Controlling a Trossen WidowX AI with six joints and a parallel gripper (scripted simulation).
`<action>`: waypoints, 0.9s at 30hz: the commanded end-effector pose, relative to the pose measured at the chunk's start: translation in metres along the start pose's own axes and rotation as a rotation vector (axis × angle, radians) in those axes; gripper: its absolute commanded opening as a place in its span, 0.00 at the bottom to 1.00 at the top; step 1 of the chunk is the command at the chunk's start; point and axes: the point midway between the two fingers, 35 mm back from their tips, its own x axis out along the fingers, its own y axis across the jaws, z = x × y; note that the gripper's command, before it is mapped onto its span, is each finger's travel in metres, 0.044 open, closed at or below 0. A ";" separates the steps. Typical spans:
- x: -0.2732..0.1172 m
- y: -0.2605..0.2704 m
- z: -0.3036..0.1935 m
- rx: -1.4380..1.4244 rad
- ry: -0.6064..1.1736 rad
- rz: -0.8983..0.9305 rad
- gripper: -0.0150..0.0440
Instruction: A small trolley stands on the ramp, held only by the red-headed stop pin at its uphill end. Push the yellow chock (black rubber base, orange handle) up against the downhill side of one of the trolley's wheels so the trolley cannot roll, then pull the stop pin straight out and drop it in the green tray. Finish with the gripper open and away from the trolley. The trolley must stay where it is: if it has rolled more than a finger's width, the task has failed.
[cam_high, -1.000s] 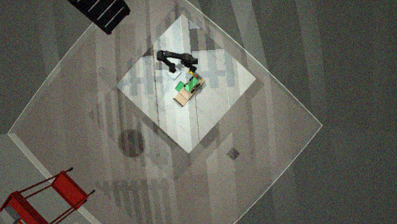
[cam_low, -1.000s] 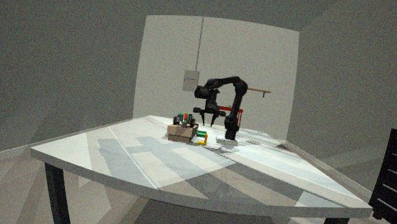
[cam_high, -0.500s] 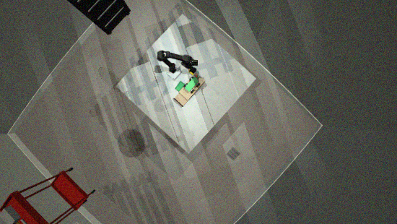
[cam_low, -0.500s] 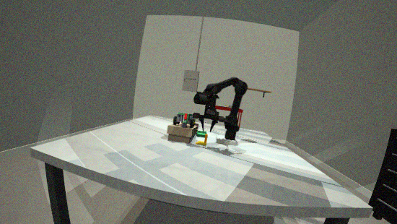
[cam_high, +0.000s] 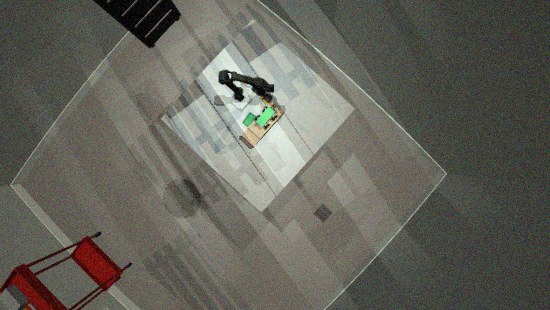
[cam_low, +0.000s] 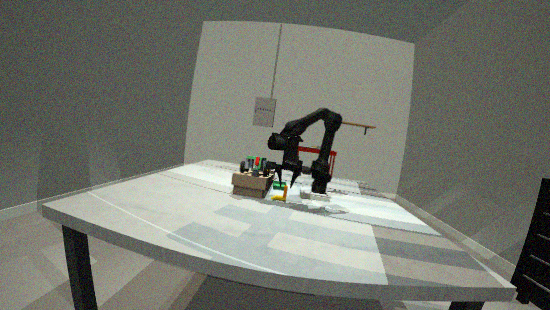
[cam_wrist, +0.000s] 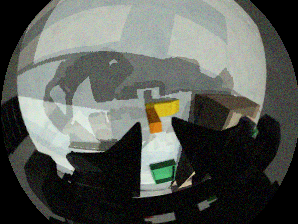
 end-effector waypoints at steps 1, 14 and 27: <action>0.007 0.002 -0.002 -0.001 0.012 0.006 0.58; 0.015 0.002 -0.002 -0.001 0.012 0.006 0.58; 0.033 0.002 -0.003 -0.001 0.012 0.007 0.58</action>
